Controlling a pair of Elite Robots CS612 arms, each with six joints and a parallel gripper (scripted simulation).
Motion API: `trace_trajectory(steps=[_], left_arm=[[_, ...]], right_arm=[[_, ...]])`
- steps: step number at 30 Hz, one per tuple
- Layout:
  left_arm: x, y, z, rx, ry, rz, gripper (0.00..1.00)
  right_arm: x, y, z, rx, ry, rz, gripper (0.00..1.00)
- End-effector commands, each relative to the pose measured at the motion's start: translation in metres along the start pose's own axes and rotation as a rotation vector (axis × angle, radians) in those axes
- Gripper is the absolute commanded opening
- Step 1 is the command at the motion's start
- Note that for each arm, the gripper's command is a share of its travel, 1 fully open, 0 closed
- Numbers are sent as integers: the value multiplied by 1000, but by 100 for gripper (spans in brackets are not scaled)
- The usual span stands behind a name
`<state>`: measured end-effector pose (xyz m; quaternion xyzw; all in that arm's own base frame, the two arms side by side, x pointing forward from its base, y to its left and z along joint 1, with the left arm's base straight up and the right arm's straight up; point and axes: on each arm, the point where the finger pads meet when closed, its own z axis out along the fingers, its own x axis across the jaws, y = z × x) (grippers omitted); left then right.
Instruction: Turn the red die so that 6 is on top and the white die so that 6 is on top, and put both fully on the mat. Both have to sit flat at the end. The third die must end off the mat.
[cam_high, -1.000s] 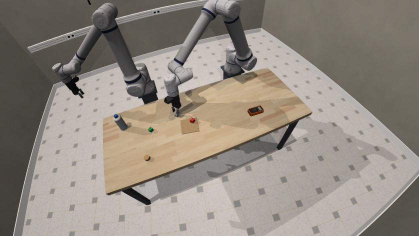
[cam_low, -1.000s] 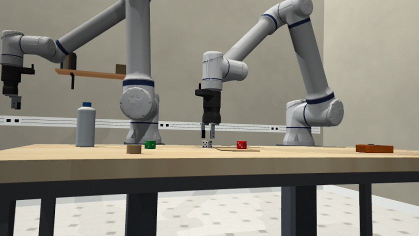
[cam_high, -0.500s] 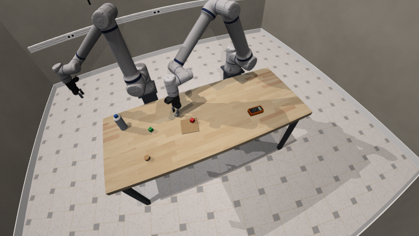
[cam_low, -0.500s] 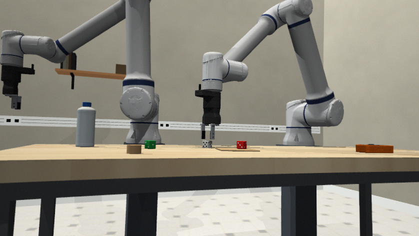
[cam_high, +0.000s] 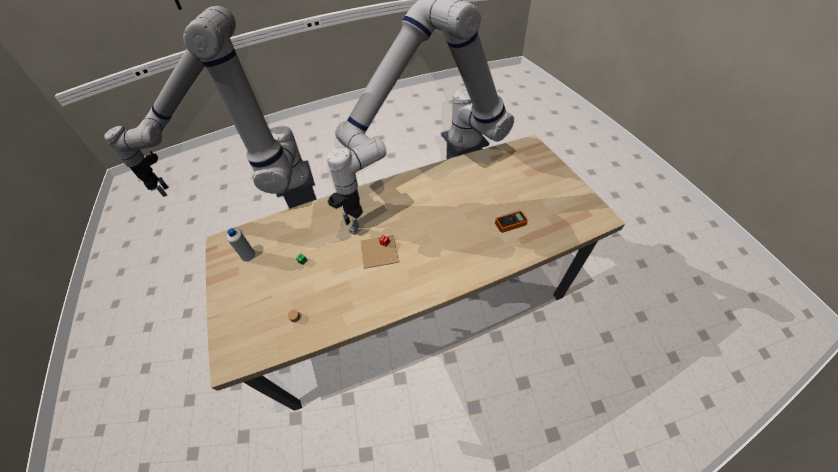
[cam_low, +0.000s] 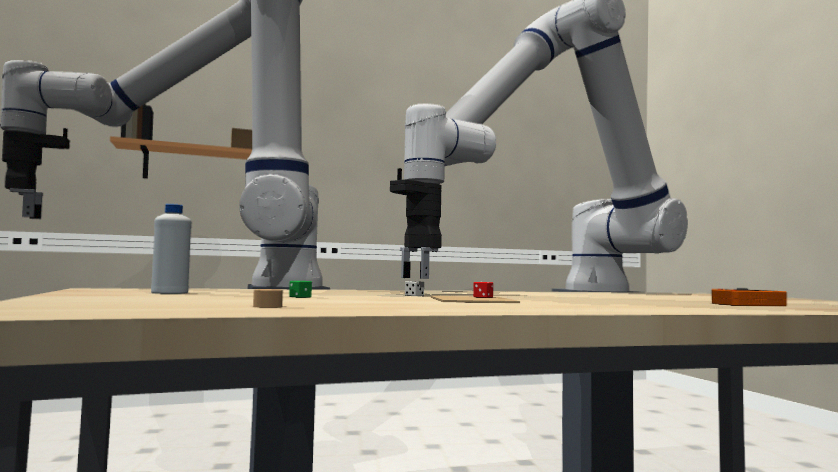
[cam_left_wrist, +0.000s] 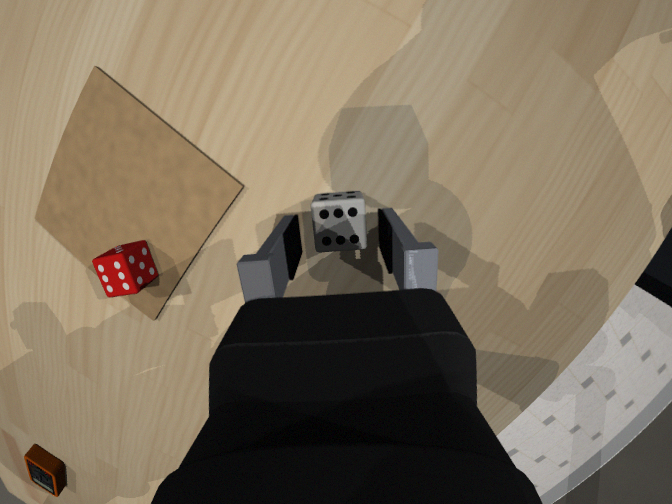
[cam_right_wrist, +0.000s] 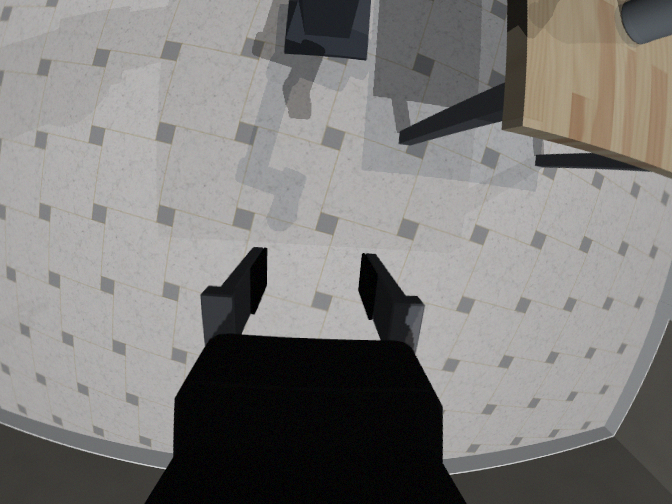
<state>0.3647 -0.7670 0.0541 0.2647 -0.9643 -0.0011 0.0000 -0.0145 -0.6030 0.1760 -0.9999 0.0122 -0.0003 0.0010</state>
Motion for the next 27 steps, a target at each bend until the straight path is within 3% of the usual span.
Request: trace_trajectory(steps=[1, 17, 27], left_arm=[[0, -1, -1, 2, 1, 0, 87], [0, -1, -1, 2, 1, 0, 87], [0, -1, 10, 2, 1, 0, 87]], right_arm=[[0, 1, -1, -2, 0, 0, 100], [0, 1, -1, -2, 0, 0, 100], [0, 1, -1, -2, 0, 0, 100]])
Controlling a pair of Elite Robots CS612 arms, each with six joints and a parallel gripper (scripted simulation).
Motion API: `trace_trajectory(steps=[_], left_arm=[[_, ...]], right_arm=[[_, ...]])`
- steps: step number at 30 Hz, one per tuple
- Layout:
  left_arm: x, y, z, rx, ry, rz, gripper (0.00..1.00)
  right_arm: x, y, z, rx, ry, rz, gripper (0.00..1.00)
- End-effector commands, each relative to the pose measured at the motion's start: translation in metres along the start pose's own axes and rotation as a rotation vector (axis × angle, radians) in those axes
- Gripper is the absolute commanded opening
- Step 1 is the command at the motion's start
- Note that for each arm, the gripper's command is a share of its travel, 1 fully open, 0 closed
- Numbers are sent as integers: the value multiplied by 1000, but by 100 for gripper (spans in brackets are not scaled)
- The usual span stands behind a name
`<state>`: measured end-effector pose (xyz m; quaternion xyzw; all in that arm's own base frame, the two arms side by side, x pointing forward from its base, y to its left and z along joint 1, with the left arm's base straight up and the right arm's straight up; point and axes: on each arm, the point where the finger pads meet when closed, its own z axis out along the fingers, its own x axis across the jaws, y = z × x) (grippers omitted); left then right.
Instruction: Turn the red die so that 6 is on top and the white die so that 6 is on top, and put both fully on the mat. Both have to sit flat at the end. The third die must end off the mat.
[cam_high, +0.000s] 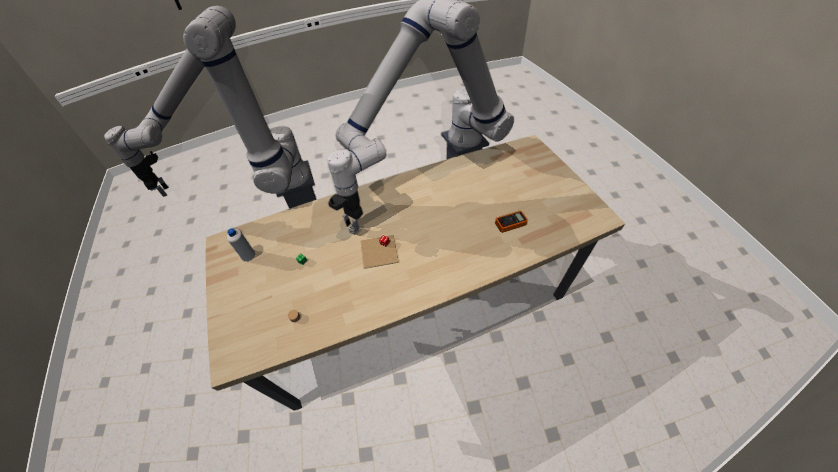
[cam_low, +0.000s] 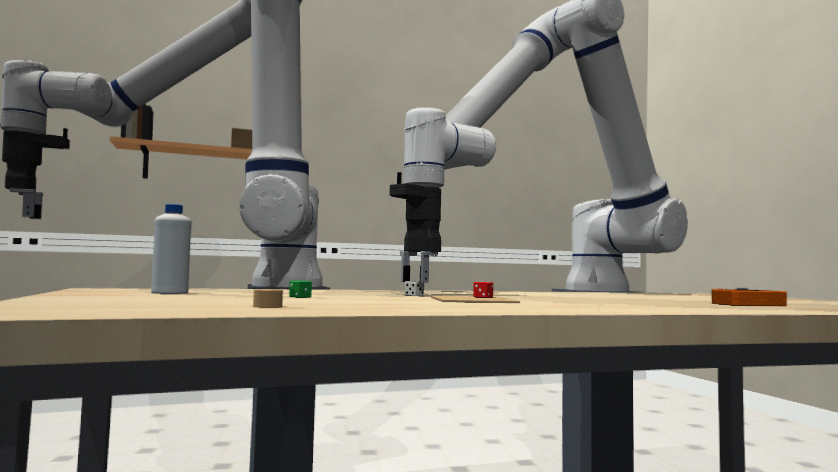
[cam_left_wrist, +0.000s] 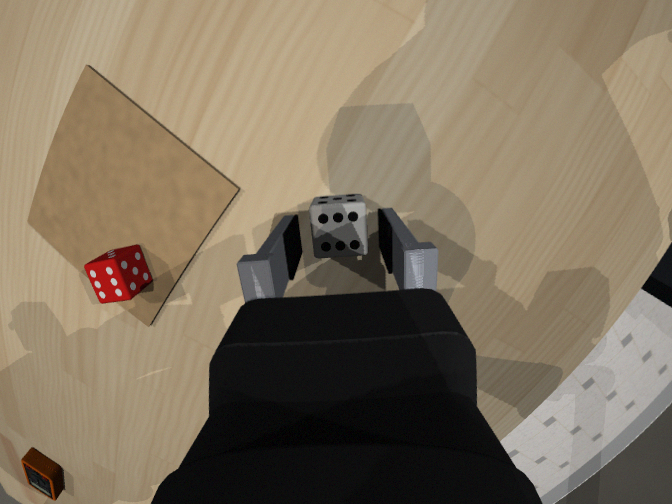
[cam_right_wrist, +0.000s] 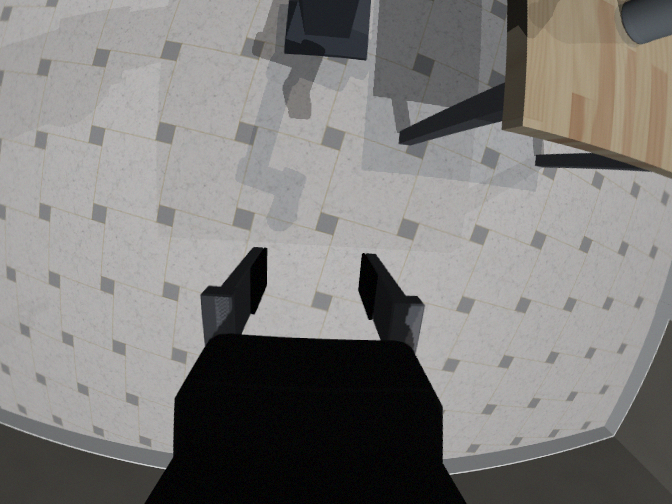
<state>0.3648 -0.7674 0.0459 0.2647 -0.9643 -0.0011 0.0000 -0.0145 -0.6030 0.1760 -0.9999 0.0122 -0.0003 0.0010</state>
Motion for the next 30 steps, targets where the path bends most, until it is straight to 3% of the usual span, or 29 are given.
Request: trace_trajectory(steps=[1, 13, 30], left_arm=[[0, -1, 4, 2, 1, 0, 87], [0, -1, 25, 2, 1, 0, 87], [0, -1, 26, 2, 1, 0, 87]], right_arm=[[0, 1, -1, -2, 0, 0, 100], [0, 1, -1, -2, 0, 0, 100], [0, 1, -1, -2, 0, 0, 100]])
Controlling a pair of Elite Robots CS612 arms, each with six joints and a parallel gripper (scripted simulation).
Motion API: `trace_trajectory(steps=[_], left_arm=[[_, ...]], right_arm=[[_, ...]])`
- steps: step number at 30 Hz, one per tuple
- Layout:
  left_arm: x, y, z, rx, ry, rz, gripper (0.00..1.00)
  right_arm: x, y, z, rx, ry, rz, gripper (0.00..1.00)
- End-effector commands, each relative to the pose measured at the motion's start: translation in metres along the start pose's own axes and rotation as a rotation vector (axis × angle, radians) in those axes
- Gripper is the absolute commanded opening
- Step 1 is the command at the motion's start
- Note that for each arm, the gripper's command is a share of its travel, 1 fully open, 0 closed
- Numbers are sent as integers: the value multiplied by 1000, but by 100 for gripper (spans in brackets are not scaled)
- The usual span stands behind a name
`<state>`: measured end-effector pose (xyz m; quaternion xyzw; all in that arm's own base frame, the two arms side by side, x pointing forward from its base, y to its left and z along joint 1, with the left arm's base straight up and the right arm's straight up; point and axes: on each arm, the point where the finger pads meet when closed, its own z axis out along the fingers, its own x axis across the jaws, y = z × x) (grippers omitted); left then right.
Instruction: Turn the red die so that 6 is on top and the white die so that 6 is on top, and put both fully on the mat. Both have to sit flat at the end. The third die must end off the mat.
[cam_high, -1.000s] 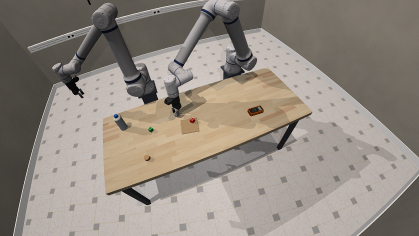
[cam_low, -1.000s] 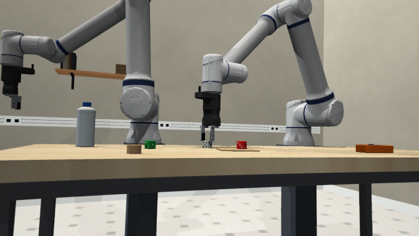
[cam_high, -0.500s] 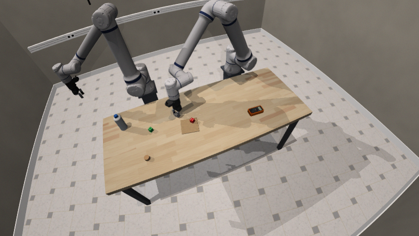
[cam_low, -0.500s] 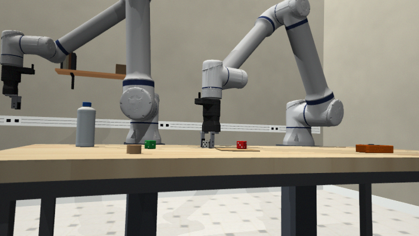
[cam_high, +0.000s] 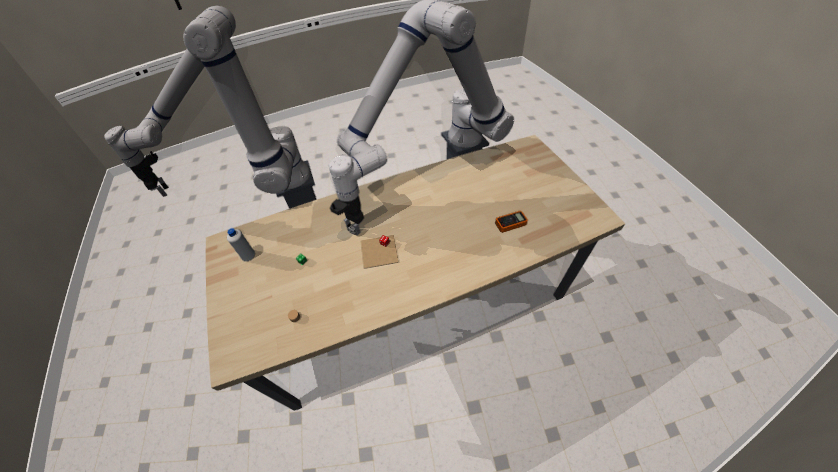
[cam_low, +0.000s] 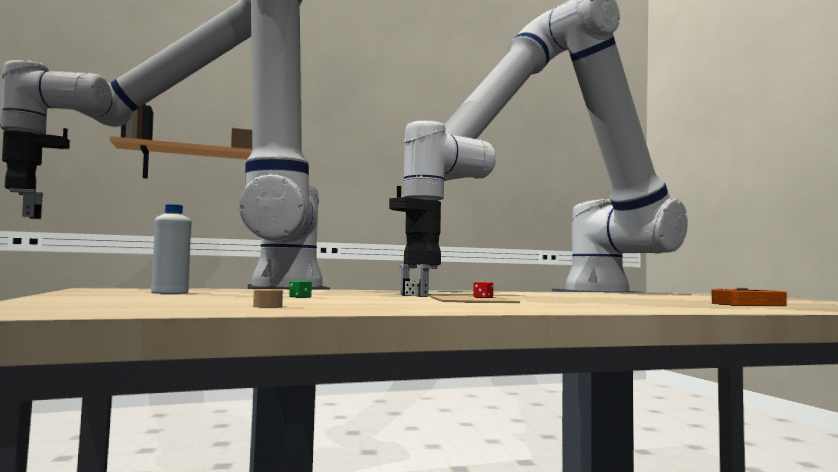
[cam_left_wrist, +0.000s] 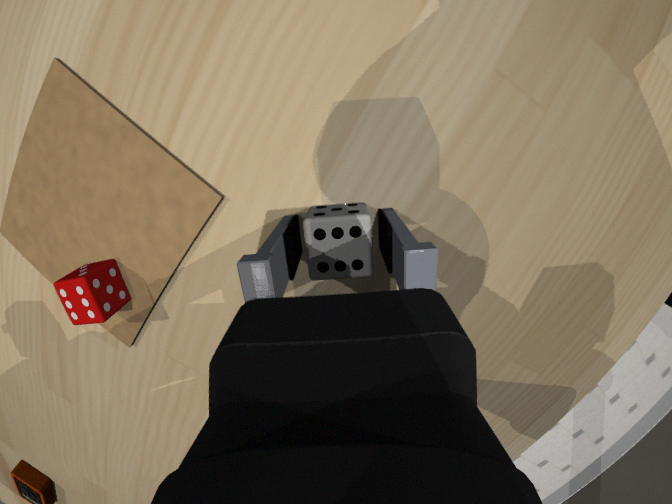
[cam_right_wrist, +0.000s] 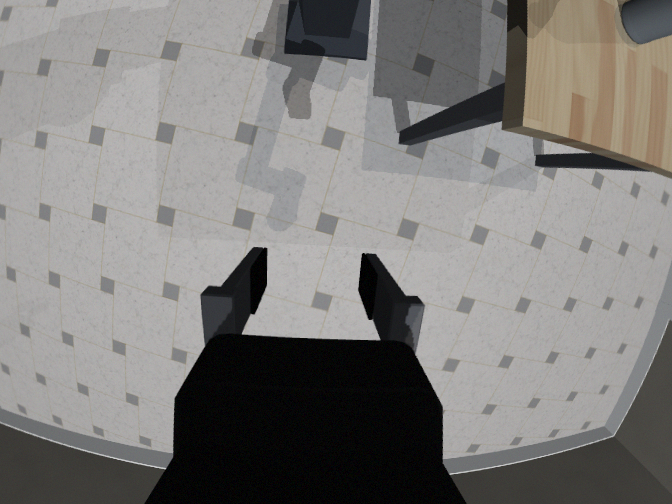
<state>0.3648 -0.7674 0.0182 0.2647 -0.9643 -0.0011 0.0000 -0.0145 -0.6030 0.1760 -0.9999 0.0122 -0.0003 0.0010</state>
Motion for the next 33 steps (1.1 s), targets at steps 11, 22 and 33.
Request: trace_trajectory(steps=[11, 22, 33], left_arm=[[0, -1, -1, 2, 1, 0, 57], [0, -1, -1, 2, 1, 0, 57], [0, -1, -1, 2, 1, 0, 57]], right_arm=[[0, 1, -1, -2, 0, 0, 100], [0, 1, -1, -2, 0, 0, 100], [0, 1, -1, -2, 0, 0, 100]])
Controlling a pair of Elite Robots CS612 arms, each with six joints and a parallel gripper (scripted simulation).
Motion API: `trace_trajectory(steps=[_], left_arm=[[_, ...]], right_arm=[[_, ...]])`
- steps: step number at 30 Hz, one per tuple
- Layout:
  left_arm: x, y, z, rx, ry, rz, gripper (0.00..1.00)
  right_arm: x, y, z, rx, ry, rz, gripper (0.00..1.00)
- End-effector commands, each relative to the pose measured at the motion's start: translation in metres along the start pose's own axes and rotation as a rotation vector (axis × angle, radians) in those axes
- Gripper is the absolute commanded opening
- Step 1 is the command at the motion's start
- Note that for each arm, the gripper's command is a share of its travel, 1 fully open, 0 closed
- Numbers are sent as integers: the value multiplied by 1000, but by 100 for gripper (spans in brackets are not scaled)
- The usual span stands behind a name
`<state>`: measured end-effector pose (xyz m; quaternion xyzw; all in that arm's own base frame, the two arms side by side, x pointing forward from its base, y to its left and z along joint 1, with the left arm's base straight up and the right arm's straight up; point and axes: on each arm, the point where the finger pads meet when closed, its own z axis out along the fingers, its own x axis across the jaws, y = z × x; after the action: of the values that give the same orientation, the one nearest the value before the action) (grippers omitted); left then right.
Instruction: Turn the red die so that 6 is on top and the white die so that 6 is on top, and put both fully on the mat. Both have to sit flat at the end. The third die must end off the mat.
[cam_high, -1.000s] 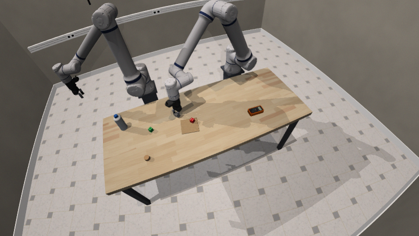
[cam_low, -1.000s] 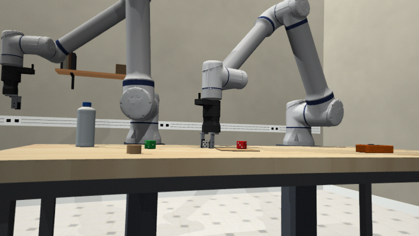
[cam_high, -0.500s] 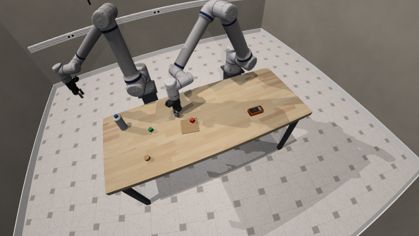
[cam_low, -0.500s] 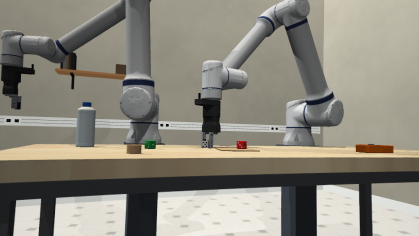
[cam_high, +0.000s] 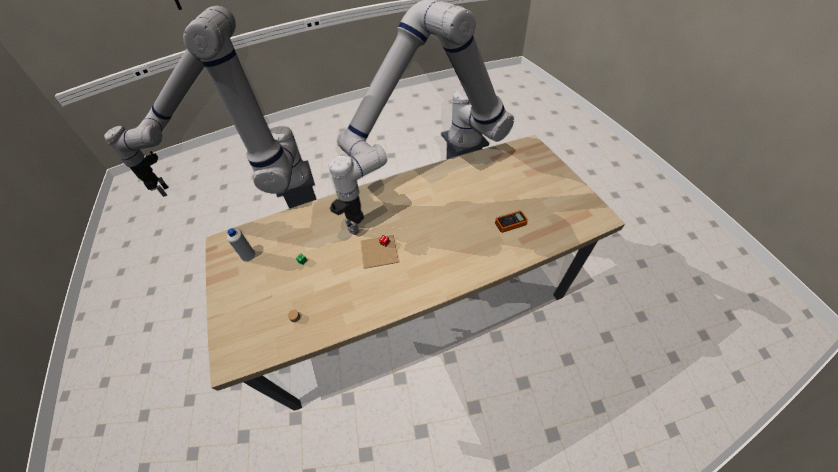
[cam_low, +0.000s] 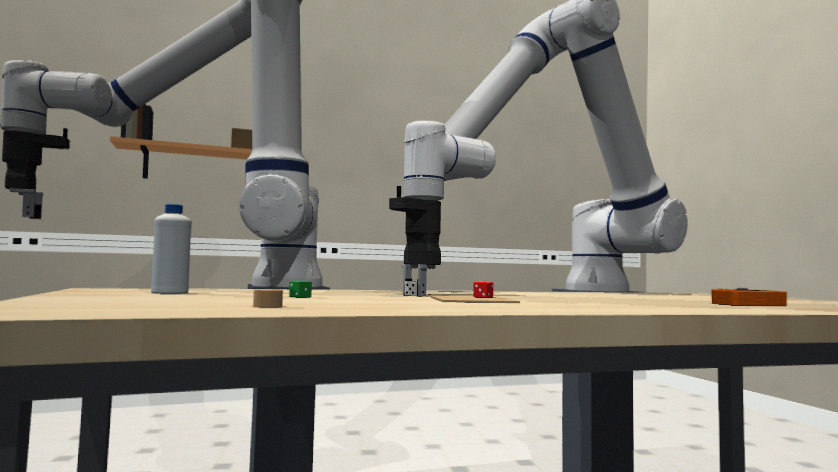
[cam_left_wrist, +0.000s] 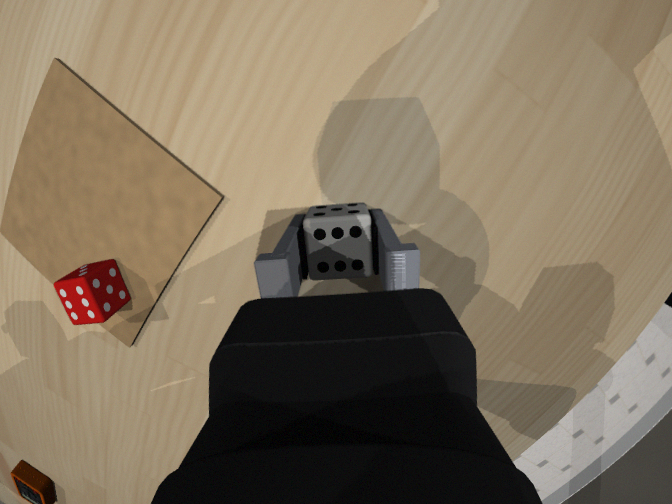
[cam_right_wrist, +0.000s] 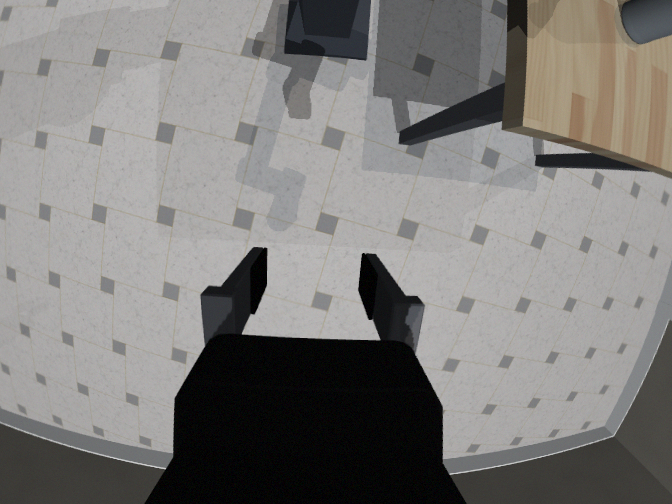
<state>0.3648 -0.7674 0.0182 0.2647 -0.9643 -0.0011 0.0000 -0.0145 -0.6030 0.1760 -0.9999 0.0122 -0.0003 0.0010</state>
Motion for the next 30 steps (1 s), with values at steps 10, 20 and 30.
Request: trace_trajectory(steps=[10, 20, 30], left_arm=[[0, -1, -2, 2, 1, 0, 57], [0, -1, -42, 2, 1, 0, 57], [0, -1, -98, 2, 1, 0, 57]], right_arm=[[0, 1, -1, -2, 0, 0, 100], [0, 1, -1, -2, 0, 0, 100], [0, 1, -1, -2, 0, 0, 100]])
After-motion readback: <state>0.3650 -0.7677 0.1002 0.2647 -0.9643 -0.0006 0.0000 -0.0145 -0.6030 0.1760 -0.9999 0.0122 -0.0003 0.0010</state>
